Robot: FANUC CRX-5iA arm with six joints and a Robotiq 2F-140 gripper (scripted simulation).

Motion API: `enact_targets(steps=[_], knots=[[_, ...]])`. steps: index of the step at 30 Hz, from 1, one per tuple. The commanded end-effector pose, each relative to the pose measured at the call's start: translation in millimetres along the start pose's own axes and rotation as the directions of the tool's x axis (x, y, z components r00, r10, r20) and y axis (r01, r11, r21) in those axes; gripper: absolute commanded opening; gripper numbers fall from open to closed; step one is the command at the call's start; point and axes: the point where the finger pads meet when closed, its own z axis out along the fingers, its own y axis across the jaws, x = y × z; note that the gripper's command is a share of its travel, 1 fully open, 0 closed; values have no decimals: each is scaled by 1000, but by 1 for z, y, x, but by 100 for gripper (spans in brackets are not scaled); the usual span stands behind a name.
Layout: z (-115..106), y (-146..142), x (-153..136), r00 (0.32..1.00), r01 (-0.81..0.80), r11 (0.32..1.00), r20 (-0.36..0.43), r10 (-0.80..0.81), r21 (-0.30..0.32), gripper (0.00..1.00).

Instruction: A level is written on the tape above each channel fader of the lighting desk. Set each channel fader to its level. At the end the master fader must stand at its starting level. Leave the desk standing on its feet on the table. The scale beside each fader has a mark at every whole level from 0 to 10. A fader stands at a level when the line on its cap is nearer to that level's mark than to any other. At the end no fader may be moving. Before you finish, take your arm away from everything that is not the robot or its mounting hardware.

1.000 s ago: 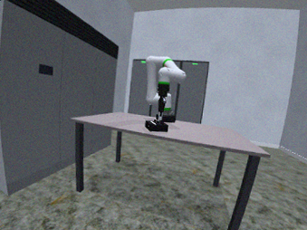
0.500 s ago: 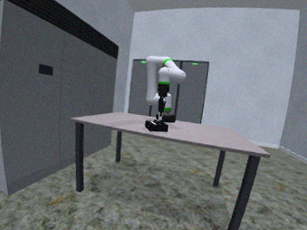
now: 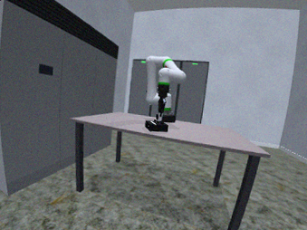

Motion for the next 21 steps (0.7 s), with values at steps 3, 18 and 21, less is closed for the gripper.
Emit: enact_targets(steps=[3, 18, 21], knots=[[3, 0, 0, 1000, 0, 1000, 0, 0, 0, 0], [8, 0, 0, 1000, 0, 1000, 0, 0, 0, 0], [8, 0, 0, 1000, 0, 1000, 0, 0, 0, 0]])
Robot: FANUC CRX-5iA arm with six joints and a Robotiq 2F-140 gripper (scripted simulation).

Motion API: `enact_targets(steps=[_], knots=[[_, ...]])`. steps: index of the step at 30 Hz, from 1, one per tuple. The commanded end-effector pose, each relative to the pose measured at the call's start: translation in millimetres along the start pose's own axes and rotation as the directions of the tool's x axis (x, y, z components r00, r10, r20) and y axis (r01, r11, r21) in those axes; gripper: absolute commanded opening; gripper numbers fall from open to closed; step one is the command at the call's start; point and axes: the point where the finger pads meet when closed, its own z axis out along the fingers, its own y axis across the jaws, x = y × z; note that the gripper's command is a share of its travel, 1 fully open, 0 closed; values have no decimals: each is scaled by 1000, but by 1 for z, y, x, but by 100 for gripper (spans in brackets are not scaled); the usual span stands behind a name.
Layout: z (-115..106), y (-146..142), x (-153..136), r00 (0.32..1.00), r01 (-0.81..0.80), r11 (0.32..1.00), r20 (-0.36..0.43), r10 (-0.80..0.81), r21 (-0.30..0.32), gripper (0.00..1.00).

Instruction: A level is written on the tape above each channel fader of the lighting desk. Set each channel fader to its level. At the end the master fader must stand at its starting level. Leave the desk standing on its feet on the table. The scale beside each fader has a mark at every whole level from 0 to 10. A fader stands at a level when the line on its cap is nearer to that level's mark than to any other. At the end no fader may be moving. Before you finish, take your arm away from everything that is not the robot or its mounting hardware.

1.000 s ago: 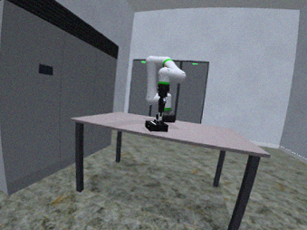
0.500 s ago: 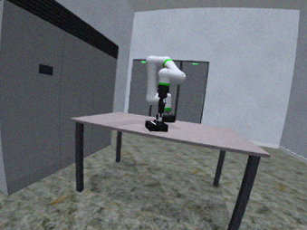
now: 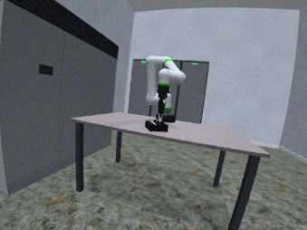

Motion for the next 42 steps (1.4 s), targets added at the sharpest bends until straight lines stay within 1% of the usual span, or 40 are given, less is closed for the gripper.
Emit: enact_targets(steps=[1, 16, 42], knots=[[0, 0, 0, 1000, 0, 1000, 0, 0, 0, 0], [0, 0, 2, 1000, 0, 1000, 0, 0, 0, 0], [0, 0, 13, 1000, 0, 1000, 0, 0, 0, 0]])
